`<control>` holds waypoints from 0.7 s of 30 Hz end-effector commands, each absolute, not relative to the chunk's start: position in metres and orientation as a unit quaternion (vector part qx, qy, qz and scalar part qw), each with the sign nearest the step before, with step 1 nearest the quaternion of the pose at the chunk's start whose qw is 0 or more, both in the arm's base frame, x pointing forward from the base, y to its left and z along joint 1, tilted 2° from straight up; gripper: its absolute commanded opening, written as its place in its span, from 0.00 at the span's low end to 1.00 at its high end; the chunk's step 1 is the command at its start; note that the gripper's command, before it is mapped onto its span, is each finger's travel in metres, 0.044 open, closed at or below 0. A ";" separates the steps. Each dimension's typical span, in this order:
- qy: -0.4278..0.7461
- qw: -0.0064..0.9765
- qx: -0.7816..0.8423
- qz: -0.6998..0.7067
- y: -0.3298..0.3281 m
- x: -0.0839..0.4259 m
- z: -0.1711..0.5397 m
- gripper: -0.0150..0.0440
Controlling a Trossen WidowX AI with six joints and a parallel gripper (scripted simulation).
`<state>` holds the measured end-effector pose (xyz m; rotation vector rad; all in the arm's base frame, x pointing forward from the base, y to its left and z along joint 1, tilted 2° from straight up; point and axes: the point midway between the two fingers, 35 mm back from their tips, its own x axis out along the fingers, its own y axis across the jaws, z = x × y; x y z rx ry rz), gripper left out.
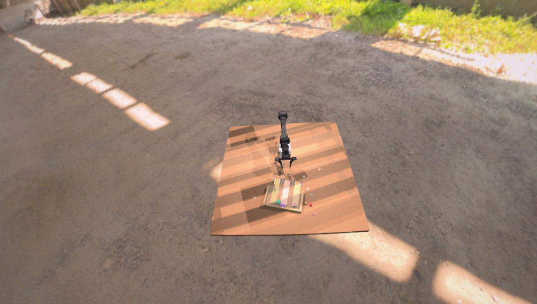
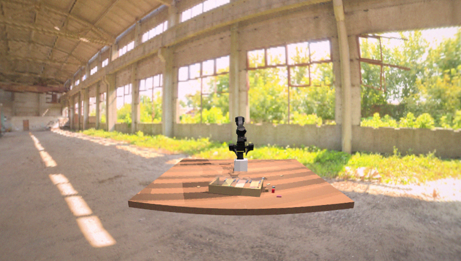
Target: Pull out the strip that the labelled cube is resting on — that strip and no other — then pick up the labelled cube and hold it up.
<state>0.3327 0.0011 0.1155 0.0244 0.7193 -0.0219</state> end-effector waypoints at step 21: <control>0.702 0.706 0.067 -0.068 0.106 0.414 0.013 0.25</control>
